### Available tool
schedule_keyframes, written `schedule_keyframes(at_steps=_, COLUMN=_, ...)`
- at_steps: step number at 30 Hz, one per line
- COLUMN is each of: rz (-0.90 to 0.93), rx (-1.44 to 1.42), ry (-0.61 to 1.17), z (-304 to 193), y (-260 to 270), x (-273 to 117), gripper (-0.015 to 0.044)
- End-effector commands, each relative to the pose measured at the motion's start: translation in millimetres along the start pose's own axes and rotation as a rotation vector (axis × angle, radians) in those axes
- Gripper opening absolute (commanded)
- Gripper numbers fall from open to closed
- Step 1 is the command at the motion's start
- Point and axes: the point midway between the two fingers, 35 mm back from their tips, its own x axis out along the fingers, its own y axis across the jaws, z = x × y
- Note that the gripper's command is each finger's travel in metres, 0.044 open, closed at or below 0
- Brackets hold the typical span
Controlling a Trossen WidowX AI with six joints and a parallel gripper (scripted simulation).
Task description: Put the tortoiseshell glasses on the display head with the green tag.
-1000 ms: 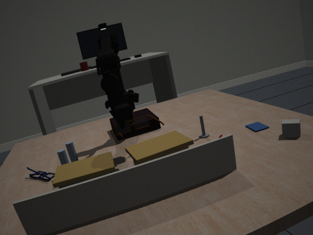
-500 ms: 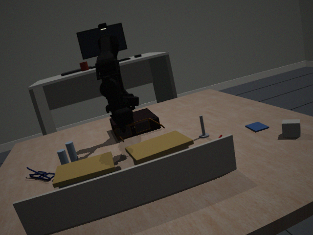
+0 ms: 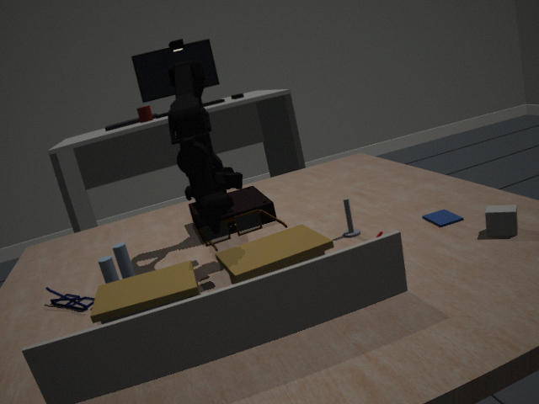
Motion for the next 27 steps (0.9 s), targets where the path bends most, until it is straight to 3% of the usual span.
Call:
schedule_keyframes(at_steps=1, rz=0.006, rx=0.004, ry=0.004, z=0.4, y=1.2, x=5.5, gripper=0.0)
schedule_keyframes(at_steps=27, rz=-0.005, rx=0.004, ry=0.004, z=1.0, y=-20.2, x=11.0, gripper=0.0)
